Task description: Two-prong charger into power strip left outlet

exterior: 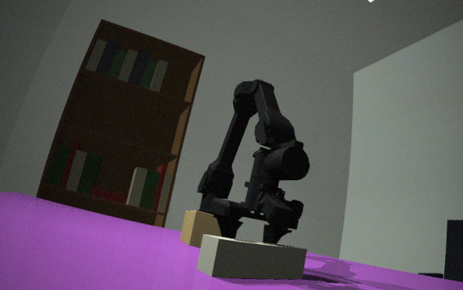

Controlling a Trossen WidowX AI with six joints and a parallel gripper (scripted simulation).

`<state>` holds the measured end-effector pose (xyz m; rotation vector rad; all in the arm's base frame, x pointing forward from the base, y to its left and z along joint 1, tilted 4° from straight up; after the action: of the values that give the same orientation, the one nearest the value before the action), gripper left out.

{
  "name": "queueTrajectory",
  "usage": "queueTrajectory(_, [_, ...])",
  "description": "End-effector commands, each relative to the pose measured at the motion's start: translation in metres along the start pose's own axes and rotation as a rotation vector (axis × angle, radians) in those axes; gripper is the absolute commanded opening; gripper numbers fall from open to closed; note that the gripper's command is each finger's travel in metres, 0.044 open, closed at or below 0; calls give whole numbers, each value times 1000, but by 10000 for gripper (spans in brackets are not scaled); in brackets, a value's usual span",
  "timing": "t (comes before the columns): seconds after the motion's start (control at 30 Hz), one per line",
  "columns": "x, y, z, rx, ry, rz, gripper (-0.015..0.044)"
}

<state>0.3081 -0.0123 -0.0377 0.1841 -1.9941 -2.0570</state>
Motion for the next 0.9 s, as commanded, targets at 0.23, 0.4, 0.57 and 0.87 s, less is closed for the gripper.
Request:
queueTrajectory(0.23, [11, 0, 0, -2, 5, -6, 440])
queueTrajectory(0.4, [17, 0, 1, -1, 5, -6, 440])
queueTrajectory(0.57, [22, -1, 1, -1, 5, -6, 440])
queueTrajectory(0.87, [32, -2, 2, -1, 6, -6, 440])
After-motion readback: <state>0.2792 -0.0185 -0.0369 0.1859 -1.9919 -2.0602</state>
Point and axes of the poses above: the point midway between the two fingers, 35 mm back from their tips, its own y axis back along the fingers, its own z axis across the jaws, x = y × z, the point moved 1 cm from there along y, back along the fingers, and after that the axes turned 5 degrees about y, right-handed, at the moved point
